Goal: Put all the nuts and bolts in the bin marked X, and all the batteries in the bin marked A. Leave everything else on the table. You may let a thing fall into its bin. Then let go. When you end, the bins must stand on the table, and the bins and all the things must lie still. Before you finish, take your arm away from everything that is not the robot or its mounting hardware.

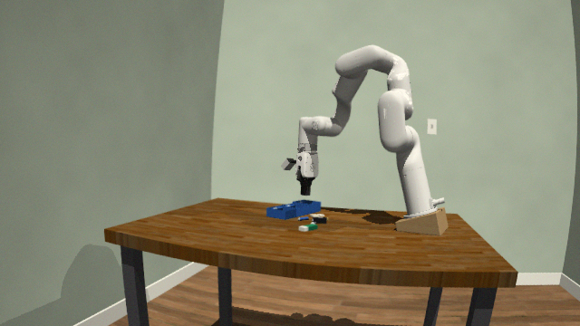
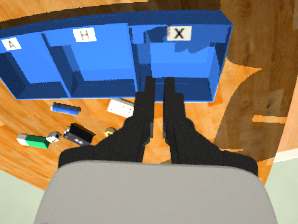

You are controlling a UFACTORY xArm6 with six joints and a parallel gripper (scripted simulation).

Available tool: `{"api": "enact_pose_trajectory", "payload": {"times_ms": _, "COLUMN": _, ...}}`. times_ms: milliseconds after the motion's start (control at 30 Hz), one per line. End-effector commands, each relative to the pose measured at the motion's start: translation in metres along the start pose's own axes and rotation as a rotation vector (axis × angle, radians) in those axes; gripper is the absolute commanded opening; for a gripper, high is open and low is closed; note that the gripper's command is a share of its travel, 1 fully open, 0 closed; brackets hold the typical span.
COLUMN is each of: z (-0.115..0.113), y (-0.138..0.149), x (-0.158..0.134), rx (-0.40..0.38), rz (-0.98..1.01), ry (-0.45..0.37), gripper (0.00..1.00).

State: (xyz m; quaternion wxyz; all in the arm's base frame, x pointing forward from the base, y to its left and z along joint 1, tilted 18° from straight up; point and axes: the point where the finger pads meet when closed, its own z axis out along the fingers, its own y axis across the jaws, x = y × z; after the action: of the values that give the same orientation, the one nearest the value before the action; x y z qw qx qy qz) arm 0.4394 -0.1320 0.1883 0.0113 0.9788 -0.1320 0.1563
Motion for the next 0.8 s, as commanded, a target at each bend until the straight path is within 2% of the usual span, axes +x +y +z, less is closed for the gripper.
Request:
{"api": "enact_pose_trajectory", "payload": {"times_ms": 0, "z": -0.001, "y": -0.019, "x": 0.002, "rx": -0.003, "rz": 0.001, "ry": 0.004, "gripper": 0.07}}
{"api": "enact_pose_trajectory", "payload": {"times_ms": 300, "z": -0.001, "y": -0.063, "x": 0.001, "rx": -0.002, "rz": 0.002, "ry": 0.004, "gripper": 0.07}}
{"api": "enact_pose_trajectory", "payload": {"times_ms": 567, "z": -0.001, "y": -0.063, "x": 0.002, "rx": -0.002, "rz": 0.002, "ry": 0.004, "gripper": 0.07}}
{"api": "enact_pose_trajectory", "payload": {"times_ms": 767, "z": 0.015, "y": -0.063, "x": 0.002, "rx": -0.002, "rz": 0.002, "ry": 0.004, "gripper": 0.07}}
